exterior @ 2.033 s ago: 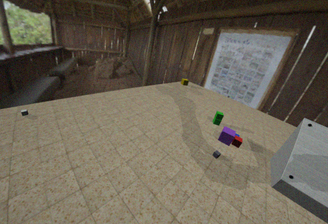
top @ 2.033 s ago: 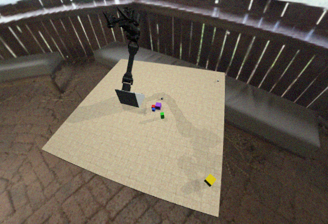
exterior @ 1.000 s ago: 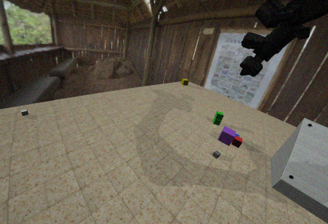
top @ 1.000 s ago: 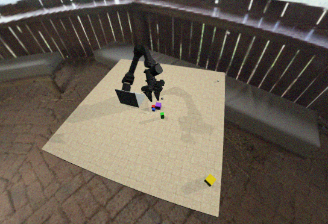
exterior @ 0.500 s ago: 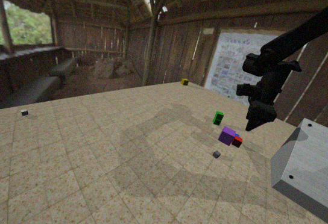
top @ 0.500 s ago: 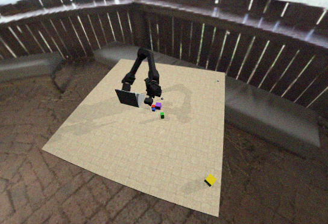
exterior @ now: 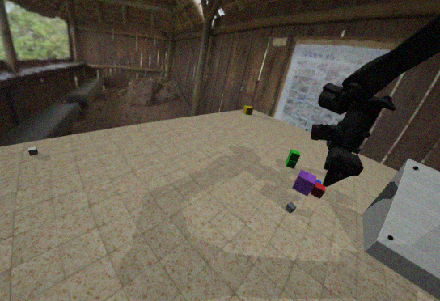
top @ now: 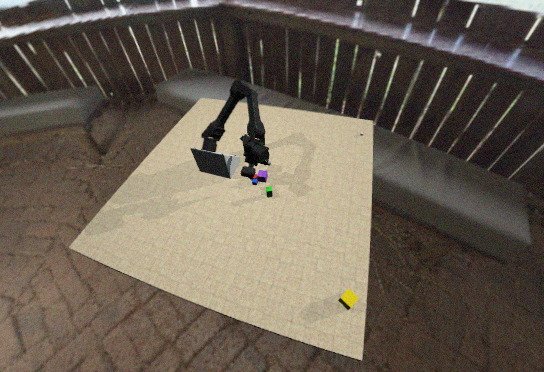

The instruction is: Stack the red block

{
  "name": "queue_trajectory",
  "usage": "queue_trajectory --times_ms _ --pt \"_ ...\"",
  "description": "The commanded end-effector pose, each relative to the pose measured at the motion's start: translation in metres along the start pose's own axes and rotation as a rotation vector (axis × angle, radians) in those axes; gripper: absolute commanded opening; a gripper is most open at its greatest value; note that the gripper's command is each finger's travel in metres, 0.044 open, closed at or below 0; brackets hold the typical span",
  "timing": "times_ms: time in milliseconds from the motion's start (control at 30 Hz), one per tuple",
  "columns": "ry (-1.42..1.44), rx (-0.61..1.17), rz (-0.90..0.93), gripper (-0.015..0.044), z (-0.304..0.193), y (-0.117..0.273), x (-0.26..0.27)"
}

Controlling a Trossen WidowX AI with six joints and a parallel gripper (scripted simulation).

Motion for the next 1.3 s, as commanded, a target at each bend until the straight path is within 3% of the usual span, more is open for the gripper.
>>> queue_trajectory --times_ms 0,1267 --pt "-0.014 0.003 0.013 0.044 -0.003 -0.015 0.002" --pt "-0.014 0.002 0.015 0.044 -0.002 -0.051 0.002"
Point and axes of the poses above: the point midway between the two fingers, 35 mm back from their tips, its own y axis back along the fingers, its own x axis across the jaws, z = x × y, the point moved 7 cm from there along y, back along the fingers, and after that the axes turned 10 degrees about y, right-handed, at the moved point
